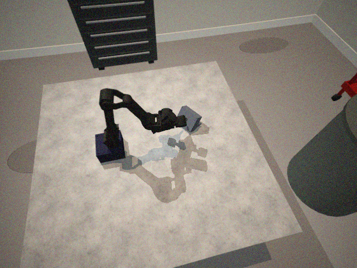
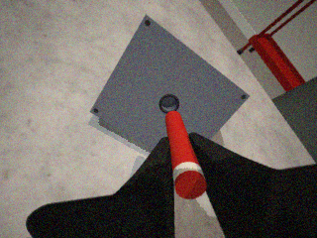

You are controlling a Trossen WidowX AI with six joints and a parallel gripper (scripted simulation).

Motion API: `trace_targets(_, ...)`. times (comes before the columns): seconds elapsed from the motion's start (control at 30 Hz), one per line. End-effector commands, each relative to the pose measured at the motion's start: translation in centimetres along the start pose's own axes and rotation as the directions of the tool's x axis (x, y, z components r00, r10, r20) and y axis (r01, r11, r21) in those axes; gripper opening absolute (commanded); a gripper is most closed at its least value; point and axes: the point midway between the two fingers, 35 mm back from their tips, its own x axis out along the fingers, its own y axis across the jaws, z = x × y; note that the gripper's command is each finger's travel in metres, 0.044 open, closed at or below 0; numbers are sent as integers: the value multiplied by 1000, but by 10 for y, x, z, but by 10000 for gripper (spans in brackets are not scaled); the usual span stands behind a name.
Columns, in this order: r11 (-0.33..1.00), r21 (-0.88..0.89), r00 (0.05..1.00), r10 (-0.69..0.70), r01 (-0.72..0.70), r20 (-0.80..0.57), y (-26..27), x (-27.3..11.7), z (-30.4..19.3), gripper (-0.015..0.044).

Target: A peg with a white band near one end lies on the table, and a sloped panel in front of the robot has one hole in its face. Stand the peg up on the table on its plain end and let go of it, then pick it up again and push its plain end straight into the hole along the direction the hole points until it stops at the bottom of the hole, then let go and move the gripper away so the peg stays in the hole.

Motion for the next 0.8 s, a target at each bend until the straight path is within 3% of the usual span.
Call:
trace_targets(0.0, 1000, 3, 1000, -3, 3, 2, 0, 3, 1, 0)
trace_targets(0.77, 1000, 0, 1000, -3, 3, 7, 1, 28, 1, 0)
